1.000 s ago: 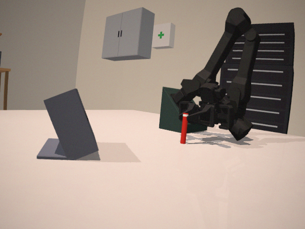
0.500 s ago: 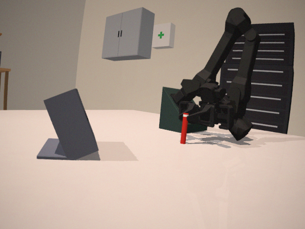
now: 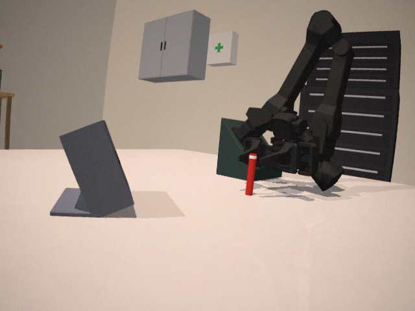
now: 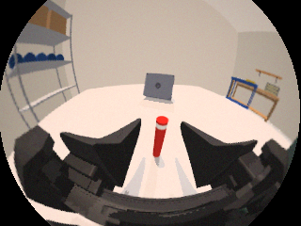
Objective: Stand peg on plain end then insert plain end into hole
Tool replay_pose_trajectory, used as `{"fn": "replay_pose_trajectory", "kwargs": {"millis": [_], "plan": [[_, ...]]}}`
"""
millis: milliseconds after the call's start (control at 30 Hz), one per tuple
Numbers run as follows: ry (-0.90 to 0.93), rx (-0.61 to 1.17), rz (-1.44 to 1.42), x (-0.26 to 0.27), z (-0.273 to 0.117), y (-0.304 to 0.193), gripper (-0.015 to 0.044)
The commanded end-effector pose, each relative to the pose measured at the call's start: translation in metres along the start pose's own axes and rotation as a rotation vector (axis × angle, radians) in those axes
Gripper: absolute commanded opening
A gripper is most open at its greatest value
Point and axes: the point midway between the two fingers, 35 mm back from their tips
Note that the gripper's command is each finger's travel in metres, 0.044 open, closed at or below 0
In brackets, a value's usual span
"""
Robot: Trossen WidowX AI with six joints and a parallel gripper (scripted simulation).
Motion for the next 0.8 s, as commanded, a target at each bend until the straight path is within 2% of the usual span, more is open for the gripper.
{"fn": "replay_pose_trajectory", "kwargs": {"millis": [0, 100, 433, 767], "plan": [[-0.001, 0.001, -0.001, 0.000, 0.000, 0.000, 0.0366], [-0.001, 0.001, -0.001, 0.000, 0.000, 0.000, 0.0440], [-0.008, 0.004, 0.000, 0.001, 0.000, 0.004, 0.0440], [-0.057, 0.040, 0.013, 0.005, 0.001, 0.072, 0.0440]]}}
Point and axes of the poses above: the point midway between the two fingers, 35 mm back from their tips, its own z axis out along the fingers, its own x axis across the jaws, y = z × x, and after that the axes turned 14 degrees about -z, right-handed
